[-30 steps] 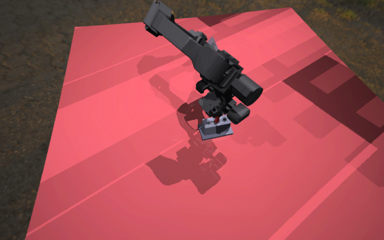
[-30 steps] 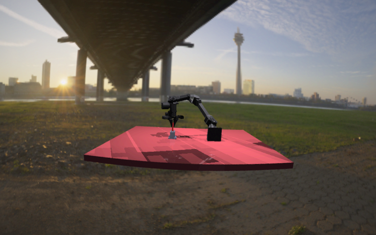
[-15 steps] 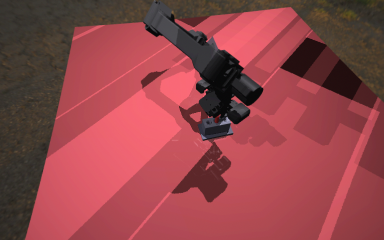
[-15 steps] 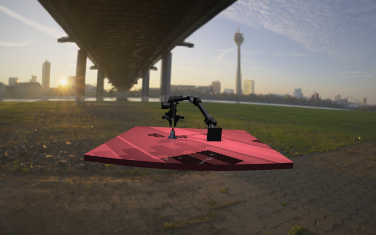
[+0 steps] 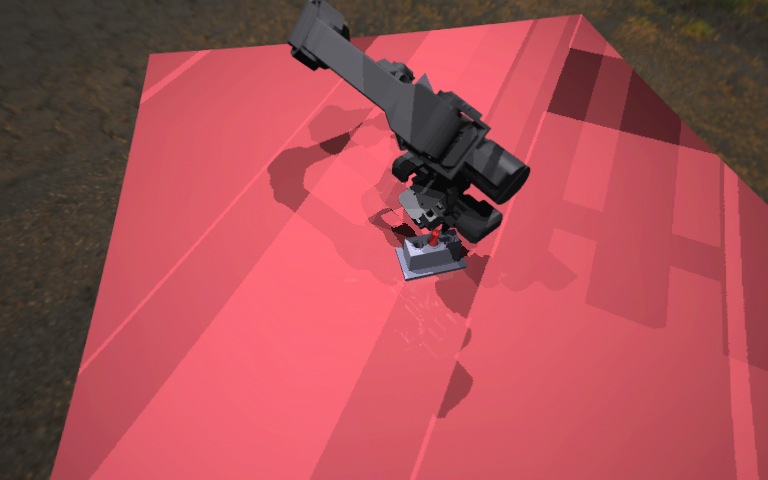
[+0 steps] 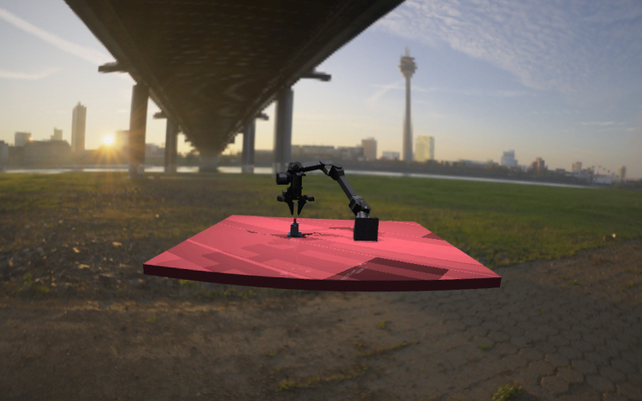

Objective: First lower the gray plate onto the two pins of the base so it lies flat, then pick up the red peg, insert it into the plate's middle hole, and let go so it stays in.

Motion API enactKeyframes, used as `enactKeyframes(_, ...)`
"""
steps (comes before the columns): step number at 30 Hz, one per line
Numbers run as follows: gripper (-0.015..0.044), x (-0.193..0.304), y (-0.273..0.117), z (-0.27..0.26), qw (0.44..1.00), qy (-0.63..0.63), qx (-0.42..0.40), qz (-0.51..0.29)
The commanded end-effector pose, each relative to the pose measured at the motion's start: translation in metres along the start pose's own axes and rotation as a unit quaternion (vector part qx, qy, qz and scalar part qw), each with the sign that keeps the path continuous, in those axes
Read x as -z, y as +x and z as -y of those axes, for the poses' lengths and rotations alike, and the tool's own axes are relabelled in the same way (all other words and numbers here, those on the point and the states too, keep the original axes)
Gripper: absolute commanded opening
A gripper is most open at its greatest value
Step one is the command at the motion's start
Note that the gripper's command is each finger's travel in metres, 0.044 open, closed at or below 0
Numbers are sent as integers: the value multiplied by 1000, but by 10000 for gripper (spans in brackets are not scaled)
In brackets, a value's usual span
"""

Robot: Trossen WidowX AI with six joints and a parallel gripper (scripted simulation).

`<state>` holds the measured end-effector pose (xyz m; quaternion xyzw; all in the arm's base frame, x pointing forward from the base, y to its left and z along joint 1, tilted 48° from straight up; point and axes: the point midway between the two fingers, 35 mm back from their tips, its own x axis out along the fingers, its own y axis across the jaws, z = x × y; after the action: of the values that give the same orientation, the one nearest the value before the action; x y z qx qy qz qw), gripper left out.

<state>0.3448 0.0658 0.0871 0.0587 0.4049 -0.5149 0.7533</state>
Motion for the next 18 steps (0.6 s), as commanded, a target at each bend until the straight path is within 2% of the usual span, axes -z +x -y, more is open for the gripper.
enactKeyframes(1, 150, 0, -3, 0, 1000, 3, -2, 0)
enactKeyframes(18, 150, -1, -13, 2, 1000, 3, -2, 0)
